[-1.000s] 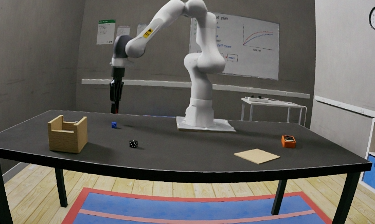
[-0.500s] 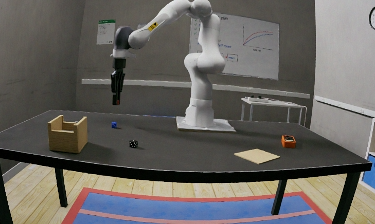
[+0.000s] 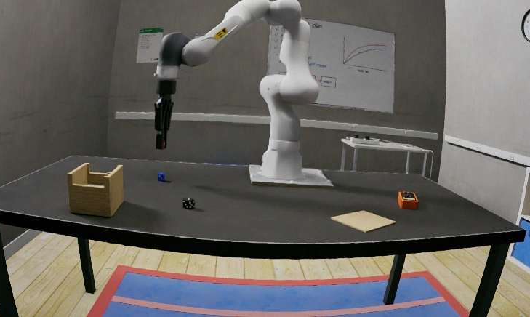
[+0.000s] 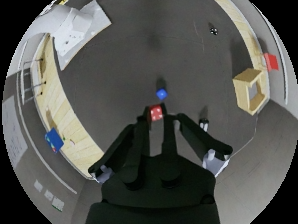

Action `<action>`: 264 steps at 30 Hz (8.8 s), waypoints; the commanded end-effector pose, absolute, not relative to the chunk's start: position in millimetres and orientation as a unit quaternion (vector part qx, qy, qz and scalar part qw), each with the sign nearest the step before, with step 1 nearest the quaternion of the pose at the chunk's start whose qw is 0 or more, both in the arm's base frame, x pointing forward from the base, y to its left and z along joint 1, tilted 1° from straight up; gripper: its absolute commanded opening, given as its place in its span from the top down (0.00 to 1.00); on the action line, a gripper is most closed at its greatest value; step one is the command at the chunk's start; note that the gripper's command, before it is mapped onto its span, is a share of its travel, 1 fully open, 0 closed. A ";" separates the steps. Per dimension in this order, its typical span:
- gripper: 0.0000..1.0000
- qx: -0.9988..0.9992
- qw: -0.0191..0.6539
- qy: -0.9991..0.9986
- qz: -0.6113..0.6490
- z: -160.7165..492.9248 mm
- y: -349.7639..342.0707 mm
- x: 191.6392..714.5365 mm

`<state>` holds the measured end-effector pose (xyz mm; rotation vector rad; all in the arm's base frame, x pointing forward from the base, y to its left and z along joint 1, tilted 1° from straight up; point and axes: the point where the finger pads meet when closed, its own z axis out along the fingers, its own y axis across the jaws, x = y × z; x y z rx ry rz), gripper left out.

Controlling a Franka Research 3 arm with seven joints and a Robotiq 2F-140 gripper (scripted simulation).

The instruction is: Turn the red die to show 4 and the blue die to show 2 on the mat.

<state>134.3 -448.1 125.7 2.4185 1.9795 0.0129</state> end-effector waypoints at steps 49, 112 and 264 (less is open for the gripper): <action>0.79 0.576 0.003 0.817 0.012 136.6 167.7 553.6; 0.79 0.560 0.000 0.828 0.008 36.7 217.3 542.0; 0.79 0.558 0.000 0.830 0.008 33.5 217.3 541.0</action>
